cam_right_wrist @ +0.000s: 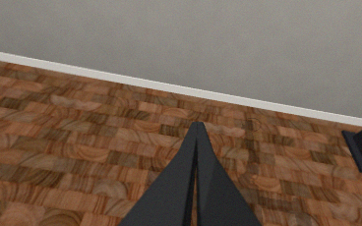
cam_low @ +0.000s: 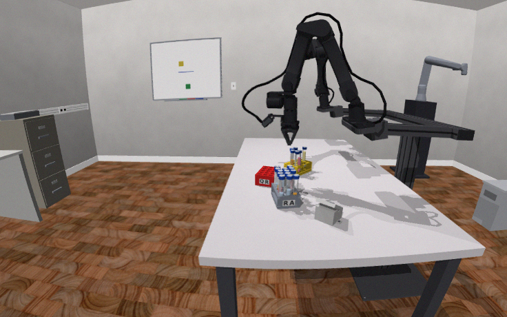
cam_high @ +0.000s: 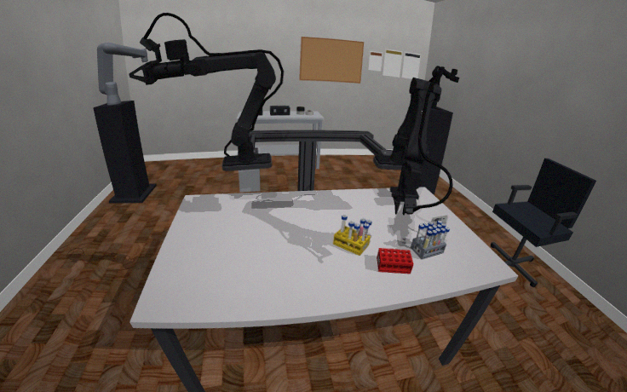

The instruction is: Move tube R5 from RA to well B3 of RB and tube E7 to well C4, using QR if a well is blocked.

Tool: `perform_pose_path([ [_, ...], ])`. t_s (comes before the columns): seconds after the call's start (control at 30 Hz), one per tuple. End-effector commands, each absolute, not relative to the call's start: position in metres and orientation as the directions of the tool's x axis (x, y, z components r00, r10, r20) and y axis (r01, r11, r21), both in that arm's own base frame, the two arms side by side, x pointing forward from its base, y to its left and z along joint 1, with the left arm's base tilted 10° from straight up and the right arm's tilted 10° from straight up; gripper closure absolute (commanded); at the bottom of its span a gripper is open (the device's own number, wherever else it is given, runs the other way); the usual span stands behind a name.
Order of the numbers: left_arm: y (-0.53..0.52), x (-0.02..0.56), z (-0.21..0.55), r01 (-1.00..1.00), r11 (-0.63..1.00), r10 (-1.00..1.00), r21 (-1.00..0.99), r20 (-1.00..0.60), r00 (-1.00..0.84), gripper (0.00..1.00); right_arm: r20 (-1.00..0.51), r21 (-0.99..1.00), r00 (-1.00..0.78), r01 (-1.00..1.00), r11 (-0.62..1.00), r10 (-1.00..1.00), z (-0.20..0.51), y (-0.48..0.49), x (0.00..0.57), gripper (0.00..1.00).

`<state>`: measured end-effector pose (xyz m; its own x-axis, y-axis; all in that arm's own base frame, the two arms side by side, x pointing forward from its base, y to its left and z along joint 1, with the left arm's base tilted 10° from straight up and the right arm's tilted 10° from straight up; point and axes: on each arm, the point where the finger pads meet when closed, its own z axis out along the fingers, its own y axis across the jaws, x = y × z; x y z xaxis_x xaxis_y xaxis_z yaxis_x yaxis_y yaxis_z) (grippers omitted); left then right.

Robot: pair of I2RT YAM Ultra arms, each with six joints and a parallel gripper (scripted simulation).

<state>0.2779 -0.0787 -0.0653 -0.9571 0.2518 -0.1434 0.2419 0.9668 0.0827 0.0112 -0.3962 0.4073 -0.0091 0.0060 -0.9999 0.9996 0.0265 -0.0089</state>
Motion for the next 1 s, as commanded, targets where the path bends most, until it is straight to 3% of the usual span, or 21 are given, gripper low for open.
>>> perform_pose_path([
  [0.0, -0.084, 0.296, -0.058, 0.234, 0.969, 0.247, 0.085, -0.197, -0.949, 0.70, -0.999, 0.000, 0.000, 1.000, 0.004, -0.044, 0.432, -0.385, 0.003, 1.00],
  [0.5, -0.081, 0.284, -0.062, 0.240, 0.967, 0.252, 0.084, -0.167, -0.953, 0.70, -0.999, 0.000, 0.000, 1.000, 0.004, -0.044, 0.432, -0.385, 0.003, 1.00],
  [0.83, -0.085, 0.289, -0.056, 0.549, 0.825, 0.565, 0.136, -0.136, -0.814, 0.70, -0.999, 0.000, 0.000, 1.000, 0.004, -0.044, 0.432, -0.385, 0.003, 1.00],
  [0.97, -0.074, 0.280, -0.058, 0.560, 0.818, 0.575, 0.132, -0.134, -0.807, 0.70, -0.999, 0.000, 0.000, 1.000, 0.004, -0.044, 0.432, -0.385, 0.003, 1.00],
])
